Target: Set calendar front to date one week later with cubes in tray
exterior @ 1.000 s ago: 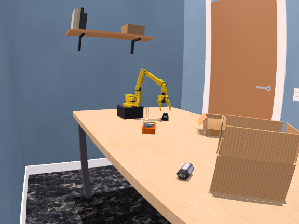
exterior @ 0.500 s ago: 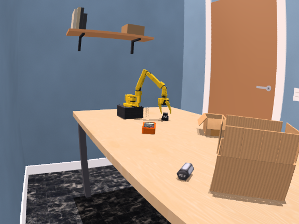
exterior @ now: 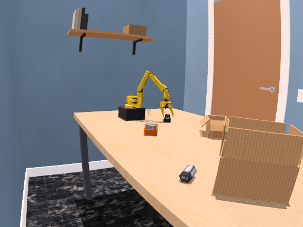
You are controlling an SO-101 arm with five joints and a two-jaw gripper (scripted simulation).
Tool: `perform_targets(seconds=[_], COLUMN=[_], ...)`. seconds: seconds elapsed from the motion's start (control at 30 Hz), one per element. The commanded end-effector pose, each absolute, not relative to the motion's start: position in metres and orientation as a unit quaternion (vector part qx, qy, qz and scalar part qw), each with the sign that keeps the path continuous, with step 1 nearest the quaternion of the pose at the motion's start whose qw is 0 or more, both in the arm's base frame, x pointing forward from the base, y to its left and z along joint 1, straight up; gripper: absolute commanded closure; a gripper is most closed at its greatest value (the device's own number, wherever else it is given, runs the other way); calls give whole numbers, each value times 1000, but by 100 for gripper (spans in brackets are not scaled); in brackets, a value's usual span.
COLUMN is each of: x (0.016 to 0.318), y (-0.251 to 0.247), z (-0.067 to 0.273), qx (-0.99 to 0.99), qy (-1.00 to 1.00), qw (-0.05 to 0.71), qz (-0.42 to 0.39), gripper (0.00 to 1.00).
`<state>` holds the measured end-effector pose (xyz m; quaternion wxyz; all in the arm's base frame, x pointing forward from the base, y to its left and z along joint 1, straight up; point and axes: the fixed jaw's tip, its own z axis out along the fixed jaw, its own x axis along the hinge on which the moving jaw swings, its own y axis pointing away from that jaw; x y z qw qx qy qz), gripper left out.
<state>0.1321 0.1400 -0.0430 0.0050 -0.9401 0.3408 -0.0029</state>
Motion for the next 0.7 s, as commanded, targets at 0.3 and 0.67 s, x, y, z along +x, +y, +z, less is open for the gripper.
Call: perform_targets(seconds=[0.3,0.67], x=[130,131], y=[135,137], z=[-48,-48], qx=[-937,-937], qy=[350,350], qw=[-5,-5], qz=[2,2], gripper=[65,68])
